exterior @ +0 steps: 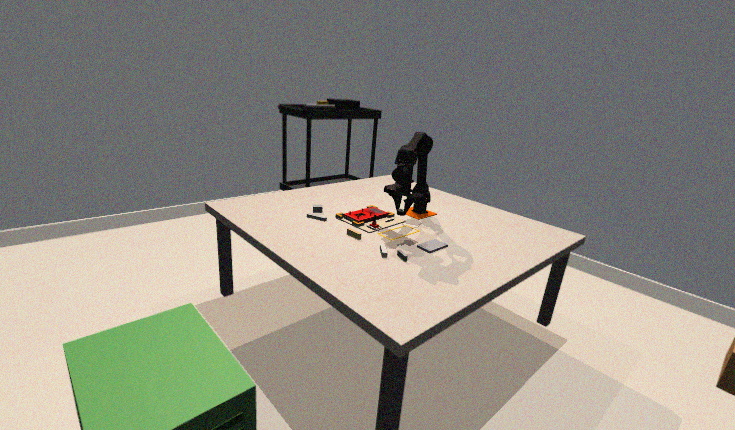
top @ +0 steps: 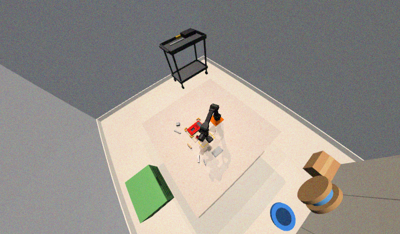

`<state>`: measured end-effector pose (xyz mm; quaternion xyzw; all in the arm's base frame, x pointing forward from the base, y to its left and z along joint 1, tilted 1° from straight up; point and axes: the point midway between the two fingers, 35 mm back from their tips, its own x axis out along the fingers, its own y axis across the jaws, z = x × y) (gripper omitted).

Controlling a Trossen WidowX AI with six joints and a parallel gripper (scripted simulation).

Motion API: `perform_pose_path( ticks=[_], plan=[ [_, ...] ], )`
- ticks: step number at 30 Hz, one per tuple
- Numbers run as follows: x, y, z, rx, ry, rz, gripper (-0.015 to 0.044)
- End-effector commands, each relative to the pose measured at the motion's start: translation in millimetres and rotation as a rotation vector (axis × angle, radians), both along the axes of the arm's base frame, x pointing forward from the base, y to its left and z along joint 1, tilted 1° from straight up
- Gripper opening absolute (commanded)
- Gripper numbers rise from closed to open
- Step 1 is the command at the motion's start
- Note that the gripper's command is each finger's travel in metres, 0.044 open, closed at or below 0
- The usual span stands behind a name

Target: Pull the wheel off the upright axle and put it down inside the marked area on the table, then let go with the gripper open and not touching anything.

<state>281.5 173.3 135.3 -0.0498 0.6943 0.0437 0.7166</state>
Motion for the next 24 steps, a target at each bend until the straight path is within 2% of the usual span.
perform_pose_path(
  ticks=[1, 18, 24],
  plan=[
    [-0.4, 0.3, -8.6, 0.002, 0.0, -0.003, 0.0],
    [1.8, -0.3, -87.6, 0.002, 0.0, -0.003, 0.0],
    [1.5, -0.6, -90.8, 0.002, 0.0, -0.003, 0.0]
  ],
)
